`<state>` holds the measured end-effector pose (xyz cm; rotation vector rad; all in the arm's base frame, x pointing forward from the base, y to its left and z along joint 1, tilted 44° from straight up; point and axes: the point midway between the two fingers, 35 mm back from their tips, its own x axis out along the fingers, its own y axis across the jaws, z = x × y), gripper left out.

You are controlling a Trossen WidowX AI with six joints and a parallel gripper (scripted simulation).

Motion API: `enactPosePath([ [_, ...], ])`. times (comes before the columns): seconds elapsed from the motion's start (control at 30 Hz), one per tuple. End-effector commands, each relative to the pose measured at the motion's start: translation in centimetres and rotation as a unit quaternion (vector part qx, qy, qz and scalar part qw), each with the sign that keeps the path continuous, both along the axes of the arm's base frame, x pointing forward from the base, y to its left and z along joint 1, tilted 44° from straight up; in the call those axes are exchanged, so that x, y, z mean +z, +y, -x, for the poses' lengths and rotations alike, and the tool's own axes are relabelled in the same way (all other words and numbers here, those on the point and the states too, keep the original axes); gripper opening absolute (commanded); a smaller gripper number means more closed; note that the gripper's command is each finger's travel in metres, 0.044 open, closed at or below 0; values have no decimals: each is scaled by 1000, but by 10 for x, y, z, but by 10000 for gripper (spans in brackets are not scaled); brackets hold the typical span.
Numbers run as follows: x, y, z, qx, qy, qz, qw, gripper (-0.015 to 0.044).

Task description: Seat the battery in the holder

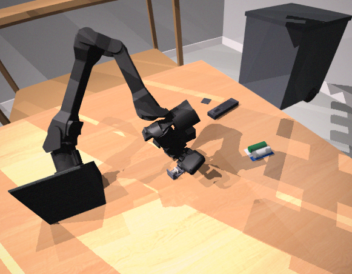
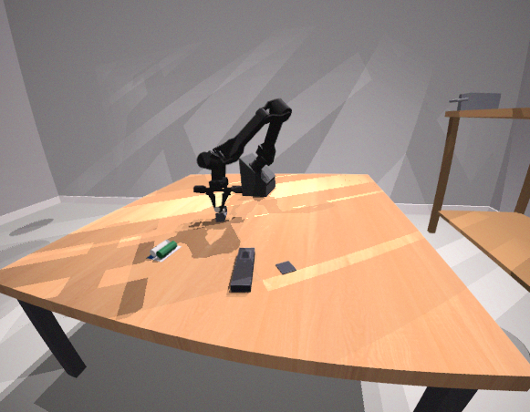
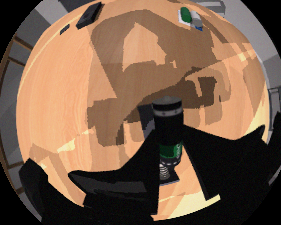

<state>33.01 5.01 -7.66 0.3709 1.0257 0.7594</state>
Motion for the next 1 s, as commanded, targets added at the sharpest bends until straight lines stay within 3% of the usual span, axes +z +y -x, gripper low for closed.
enactPosePath([
  [0.0, -2, 2, 2, -7, -3, -7, 1000, 79],
  [0.97, -3, 8, 11, -56, -46, -24, 997, 79],
])
